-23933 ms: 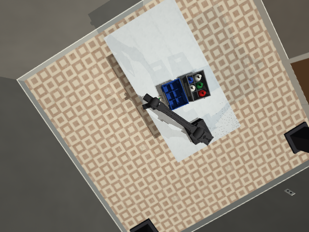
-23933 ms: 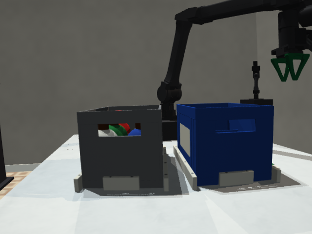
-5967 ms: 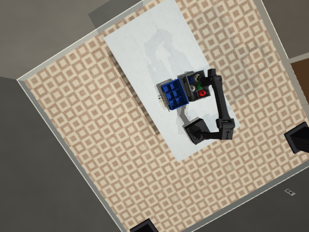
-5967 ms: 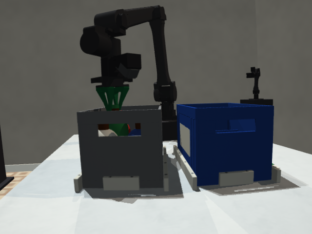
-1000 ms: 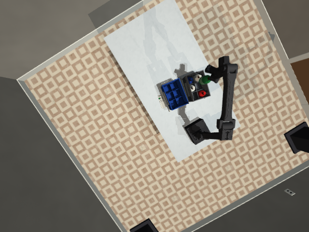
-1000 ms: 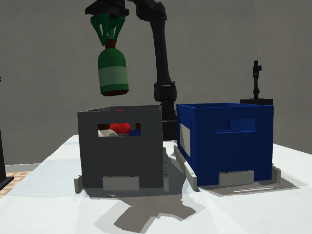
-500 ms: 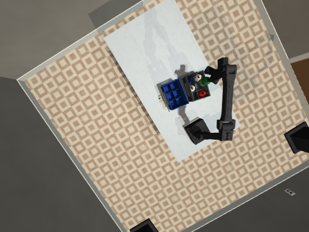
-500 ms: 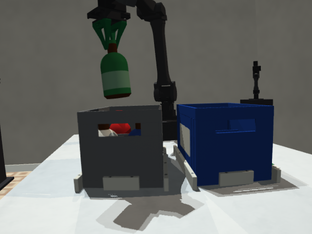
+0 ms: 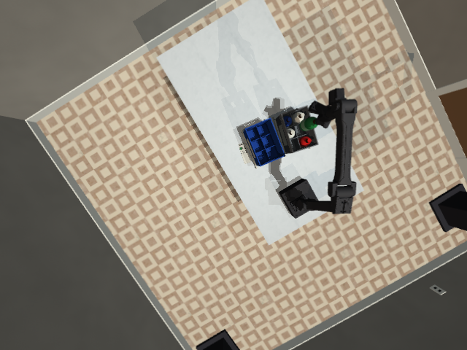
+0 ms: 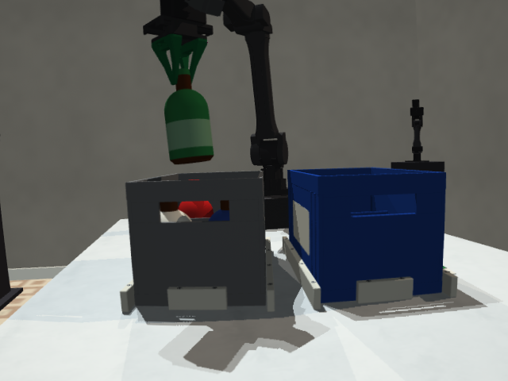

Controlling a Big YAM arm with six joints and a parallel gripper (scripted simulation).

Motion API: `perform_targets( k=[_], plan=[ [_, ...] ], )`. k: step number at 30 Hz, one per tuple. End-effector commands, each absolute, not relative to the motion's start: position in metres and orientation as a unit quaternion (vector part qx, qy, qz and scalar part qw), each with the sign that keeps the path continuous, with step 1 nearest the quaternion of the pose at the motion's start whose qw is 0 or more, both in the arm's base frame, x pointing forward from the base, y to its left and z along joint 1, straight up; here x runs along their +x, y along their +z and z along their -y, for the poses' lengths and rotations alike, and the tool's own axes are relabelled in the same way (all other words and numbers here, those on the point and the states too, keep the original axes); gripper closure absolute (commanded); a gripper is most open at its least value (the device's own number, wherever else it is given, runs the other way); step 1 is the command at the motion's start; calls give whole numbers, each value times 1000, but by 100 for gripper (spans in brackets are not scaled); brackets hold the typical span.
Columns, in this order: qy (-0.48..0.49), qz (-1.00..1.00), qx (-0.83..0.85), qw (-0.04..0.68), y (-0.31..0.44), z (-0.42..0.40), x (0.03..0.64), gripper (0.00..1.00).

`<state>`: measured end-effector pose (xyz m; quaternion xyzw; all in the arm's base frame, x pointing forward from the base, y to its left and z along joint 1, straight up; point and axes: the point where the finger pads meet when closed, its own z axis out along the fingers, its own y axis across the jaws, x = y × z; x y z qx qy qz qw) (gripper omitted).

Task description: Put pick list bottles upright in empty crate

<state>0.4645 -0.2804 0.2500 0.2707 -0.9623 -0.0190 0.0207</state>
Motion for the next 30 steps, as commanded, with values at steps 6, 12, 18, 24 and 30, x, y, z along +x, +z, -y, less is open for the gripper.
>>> perform_targets(
  k=[6,12,18,24,30],
  plan=[
    [20,964,266,-19,299,286,457,100],
    [34,963,266,-31,311,292,462,100],
    [32,963,267,-29,306,291,461,100],
    [34,963,267,-31,308,291,462,100],
    [35,963,267,-32,307,292,462,100]
  ],
)
